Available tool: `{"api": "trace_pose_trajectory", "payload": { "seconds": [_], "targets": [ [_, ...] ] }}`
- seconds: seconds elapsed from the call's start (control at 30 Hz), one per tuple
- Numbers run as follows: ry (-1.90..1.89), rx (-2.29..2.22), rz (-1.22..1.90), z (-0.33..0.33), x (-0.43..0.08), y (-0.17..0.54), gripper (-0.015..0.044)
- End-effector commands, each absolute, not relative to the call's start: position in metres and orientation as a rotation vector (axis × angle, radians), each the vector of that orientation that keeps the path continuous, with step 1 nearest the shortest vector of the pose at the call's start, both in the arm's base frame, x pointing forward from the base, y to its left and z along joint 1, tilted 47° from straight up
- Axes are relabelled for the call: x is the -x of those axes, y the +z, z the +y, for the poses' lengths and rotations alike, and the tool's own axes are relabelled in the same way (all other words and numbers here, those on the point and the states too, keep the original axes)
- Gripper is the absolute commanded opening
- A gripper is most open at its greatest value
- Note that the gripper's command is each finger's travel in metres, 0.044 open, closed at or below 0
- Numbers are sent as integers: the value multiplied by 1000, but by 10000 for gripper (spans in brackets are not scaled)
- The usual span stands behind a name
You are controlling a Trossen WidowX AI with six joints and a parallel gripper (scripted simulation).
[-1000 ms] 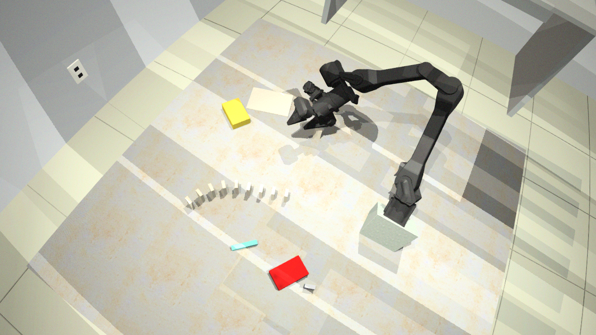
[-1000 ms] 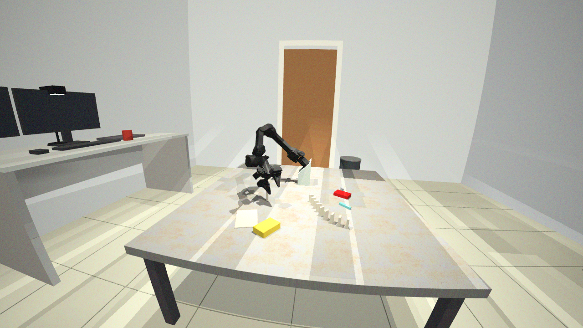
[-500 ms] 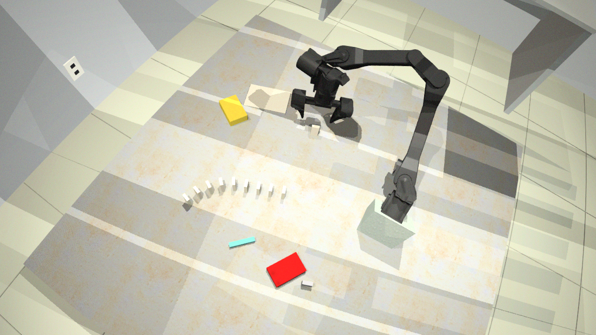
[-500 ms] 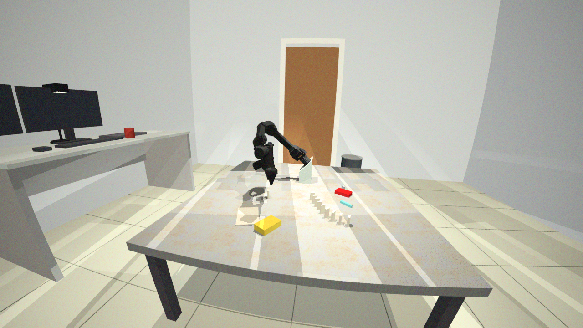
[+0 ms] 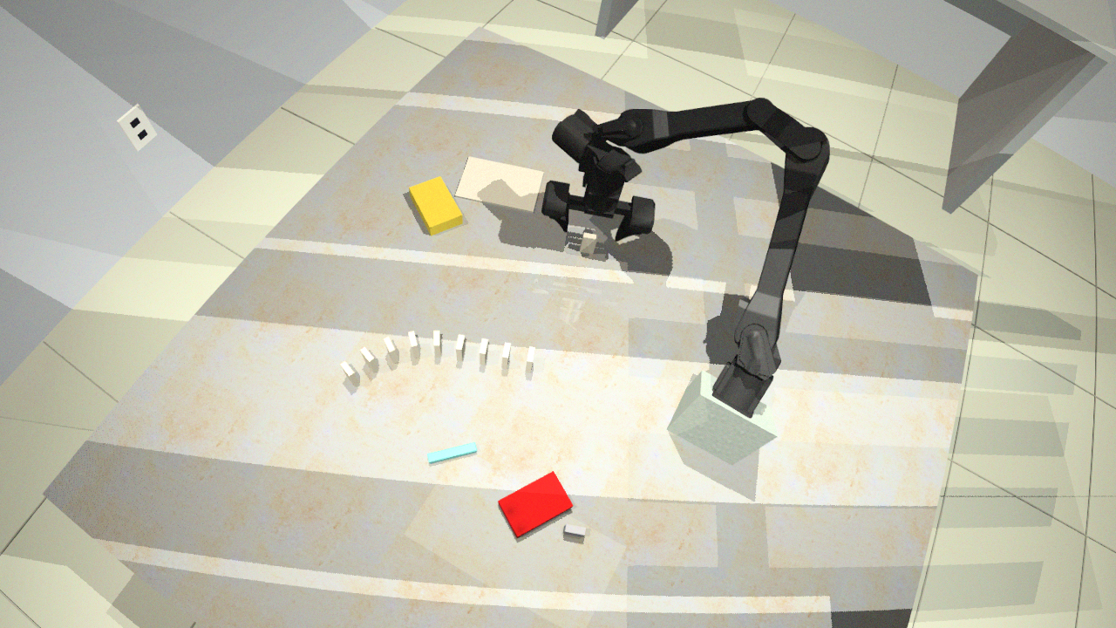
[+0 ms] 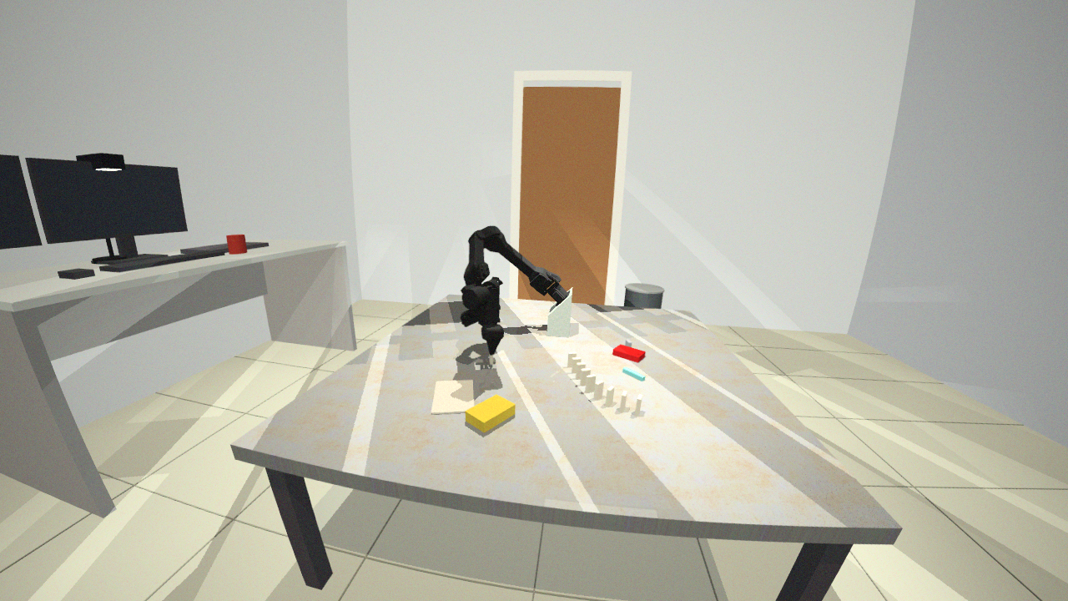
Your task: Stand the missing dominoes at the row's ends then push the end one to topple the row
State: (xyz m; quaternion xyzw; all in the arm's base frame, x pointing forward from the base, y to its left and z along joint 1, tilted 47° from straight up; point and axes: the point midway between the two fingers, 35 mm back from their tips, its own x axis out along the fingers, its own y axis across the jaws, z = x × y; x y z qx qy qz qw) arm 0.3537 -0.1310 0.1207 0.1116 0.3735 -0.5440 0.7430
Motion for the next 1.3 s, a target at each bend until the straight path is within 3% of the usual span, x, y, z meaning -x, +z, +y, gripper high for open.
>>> {"api": "trace_pose_trajectory", "payload": {
  "seconds": [0.0, 0.4, 0.83, 1.17, 1.27],
  "targets": [
    [-1187, -237, 829, -137, -354, 111, 440],
    [-1187, -236, 828, -147, -355, 101, 440],
    [-1187, -236, 828, -147, -355, 101, 107],
    [-1187, -237, 829, -145, -356, 102, 107],
    [-1185, -246, 835, -116, -357, 127, 107]
  ]
}}
